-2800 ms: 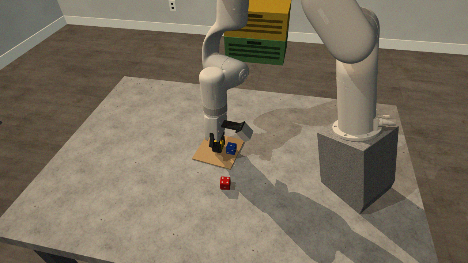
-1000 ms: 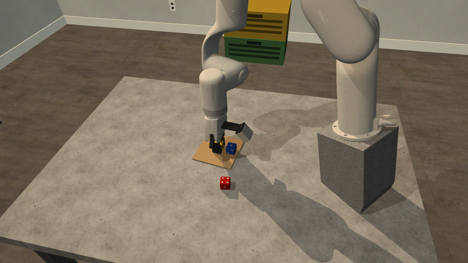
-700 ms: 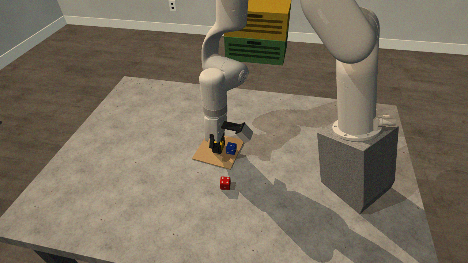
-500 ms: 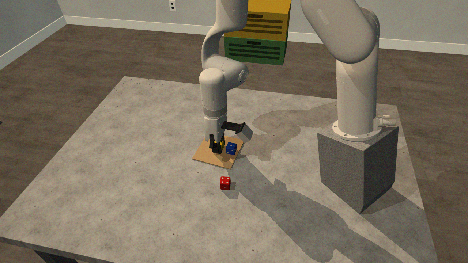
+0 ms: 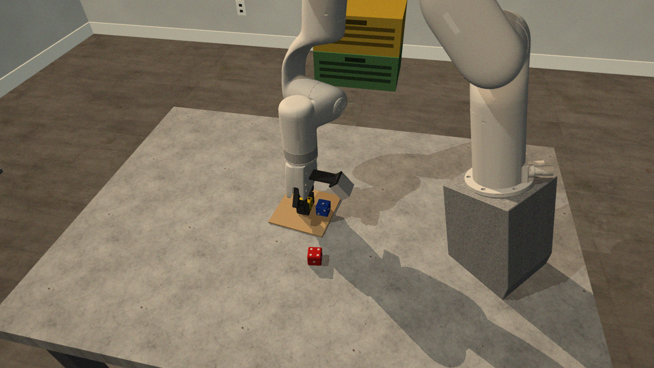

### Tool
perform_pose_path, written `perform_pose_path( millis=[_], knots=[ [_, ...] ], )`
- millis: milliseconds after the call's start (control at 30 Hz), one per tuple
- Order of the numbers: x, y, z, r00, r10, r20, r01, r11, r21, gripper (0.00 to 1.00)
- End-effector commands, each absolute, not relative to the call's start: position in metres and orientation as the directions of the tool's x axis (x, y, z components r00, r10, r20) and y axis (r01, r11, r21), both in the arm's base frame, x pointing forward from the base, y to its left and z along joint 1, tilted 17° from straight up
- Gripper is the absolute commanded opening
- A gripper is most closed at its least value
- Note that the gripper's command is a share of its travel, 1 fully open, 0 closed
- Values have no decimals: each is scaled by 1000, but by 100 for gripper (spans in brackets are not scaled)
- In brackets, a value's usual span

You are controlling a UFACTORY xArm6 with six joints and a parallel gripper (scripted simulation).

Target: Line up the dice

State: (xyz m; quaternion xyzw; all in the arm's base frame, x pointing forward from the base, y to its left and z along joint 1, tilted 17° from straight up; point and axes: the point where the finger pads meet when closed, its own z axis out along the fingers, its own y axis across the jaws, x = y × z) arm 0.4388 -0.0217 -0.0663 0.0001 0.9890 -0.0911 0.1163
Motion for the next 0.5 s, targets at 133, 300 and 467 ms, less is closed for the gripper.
perform_pose_path(
  millis=[133, 300, 467],
  knots=[
    [440, -22, -65, -972, -21, -233, 21, 983, -180, 35],
    [440, -22, -65, -972, -21, -233, 21, 983, -180, 39],
    [440, -22, -65, -972, -21, -233, 21, 983, -180, 43]
  ],
)
